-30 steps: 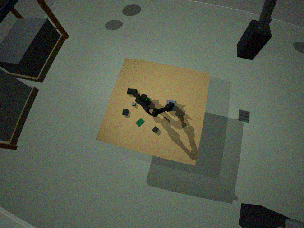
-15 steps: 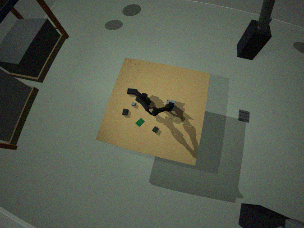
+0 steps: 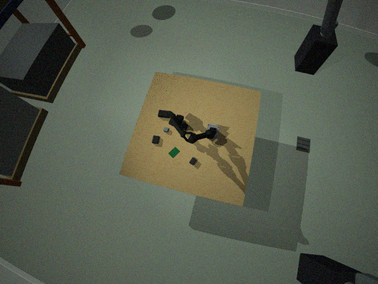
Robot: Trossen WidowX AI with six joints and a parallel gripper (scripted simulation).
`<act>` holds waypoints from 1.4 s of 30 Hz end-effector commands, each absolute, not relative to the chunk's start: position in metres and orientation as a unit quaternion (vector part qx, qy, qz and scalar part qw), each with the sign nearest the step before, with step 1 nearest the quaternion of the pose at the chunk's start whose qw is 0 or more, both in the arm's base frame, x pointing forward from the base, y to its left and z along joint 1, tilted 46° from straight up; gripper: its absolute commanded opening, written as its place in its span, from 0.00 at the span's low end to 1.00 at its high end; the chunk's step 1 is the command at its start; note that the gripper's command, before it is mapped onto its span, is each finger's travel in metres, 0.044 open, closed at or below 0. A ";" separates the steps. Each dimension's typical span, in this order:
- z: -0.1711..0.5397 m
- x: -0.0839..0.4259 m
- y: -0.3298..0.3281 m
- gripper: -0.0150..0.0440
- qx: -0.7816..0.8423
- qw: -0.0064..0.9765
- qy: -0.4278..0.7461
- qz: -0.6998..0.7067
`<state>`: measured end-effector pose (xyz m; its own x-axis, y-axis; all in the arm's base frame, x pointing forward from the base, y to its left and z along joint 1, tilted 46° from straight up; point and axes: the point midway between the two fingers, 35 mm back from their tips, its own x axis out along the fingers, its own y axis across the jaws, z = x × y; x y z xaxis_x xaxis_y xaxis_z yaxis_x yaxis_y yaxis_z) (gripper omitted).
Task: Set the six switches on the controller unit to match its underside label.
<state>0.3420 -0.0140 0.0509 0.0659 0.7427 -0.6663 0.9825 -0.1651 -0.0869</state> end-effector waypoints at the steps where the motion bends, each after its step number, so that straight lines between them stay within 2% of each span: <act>1: 0.049 0.341 -0.020 0.82 0.704 0.199 0.613 -0.298; 42: 0.037 0.335 -0.052 0.83 0.716 0.173 0.621 -0.268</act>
